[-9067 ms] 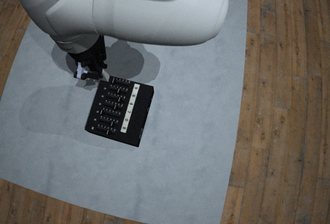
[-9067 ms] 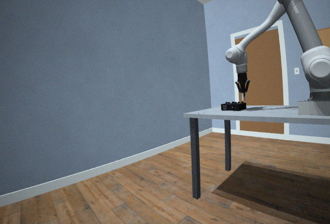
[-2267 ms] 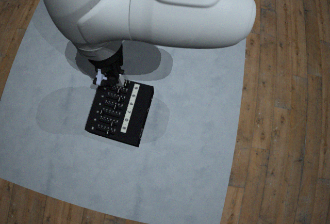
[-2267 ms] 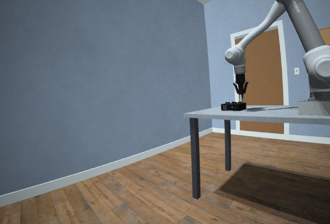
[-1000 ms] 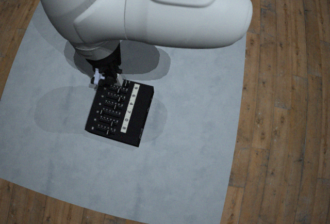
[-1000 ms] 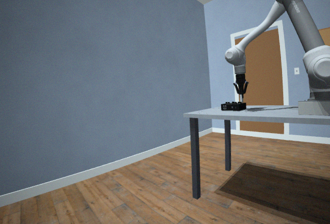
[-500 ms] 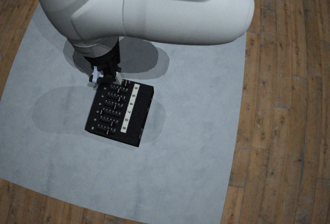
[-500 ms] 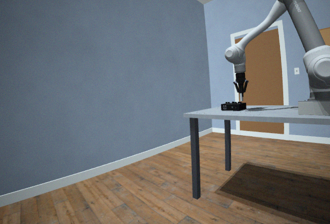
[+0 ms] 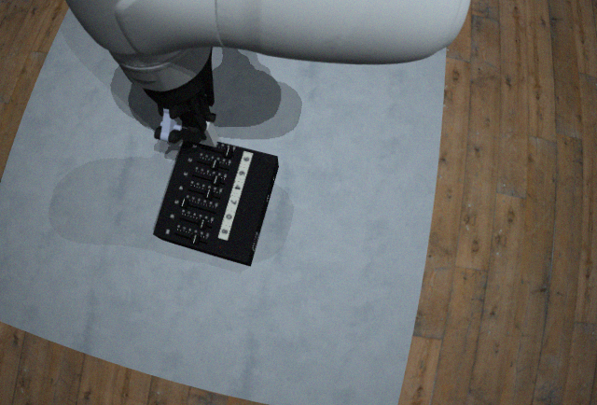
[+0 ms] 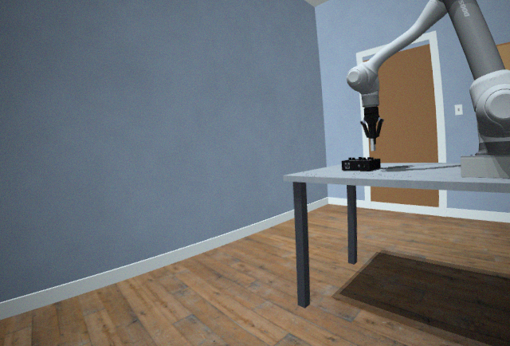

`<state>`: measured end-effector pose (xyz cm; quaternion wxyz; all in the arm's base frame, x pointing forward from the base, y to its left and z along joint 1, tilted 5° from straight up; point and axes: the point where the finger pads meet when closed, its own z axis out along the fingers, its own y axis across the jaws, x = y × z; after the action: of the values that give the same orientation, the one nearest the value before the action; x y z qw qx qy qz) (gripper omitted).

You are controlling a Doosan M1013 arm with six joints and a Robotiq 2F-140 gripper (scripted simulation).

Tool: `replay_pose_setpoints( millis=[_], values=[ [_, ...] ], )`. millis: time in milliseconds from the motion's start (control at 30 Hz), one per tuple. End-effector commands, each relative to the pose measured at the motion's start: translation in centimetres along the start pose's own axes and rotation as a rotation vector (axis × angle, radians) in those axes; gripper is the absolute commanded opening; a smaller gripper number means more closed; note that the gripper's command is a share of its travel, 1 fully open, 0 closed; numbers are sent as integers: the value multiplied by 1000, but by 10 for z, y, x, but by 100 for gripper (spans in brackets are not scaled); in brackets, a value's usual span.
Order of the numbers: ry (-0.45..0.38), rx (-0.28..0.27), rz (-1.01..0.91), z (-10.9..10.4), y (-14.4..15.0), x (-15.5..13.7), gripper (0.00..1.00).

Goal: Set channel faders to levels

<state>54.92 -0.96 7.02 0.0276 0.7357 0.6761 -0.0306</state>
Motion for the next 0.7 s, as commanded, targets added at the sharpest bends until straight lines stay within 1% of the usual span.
replay_pose_setpoints(
  millis=[0, 467, 567, 667],
  values=[
    [0, 0, 0, -1, 0, 0, 0],
    [0, 0, -11, -1, 0, 0, 0],
    [0, 0, -53, -1, 1, 1, 0],
    [0, 0, -141, 0, 2, 2, 0]
  ],
)
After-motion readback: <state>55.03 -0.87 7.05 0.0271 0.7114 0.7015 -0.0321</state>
